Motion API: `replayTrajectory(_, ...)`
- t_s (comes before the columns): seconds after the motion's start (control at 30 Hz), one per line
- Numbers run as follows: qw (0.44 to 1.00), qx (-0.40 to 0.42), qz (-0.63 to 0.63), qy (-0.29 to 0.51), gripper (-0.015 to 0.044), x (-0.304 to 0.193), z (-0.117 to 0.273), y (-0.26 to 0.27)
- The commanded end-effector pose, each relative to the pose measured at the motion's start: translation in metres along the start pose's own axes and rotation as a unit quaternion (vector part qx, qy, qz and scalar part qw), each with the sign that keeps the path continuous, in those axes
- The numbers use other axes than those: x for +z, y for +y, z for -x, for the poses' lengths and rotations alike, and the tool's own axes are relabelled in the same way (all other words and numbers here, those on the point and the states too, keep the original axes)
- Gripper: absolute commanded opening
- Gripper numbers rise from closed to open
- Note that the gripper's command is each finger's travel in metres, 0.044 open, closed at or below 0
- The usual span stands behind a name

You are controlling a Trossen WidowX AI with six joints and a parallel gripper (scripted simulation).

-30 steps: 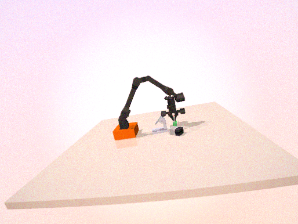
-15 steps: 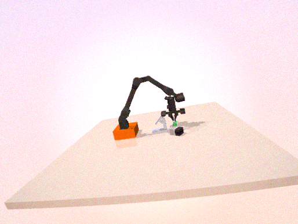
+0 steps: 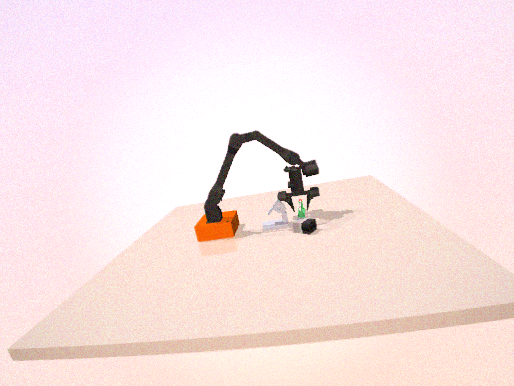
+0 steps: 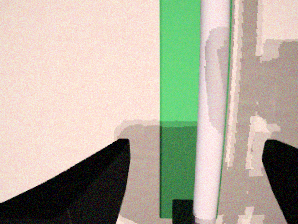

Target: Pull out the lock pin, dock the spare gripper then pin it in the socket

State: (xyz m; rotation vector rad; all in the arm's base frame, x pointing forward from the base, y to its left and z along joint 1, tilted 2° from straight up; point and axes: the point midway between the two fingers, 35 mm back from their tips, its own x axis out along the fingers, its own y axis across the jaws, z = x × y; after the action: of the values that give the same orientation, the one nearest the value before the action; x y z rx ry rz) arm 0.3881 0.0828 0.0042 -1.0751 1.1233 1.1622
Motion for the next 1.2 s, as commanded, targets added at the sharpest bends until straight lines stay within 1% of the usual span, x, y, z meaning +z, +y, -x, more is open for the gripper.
replayTrajectory(0.0, 1.0, 0.0, 0.0, 0.0, 0.0368, 0.001, 0.006, 0.0)
replayTrajectory(0.1, 1.0, 0.003, 0.0, 0.001, 0.044, 0.001, 0.014, 0.001)
replayTrajectory(1.17, 0.999, 0.039, -0.004, 0.01, 0.044, 0.007, 0.088, 0.013)
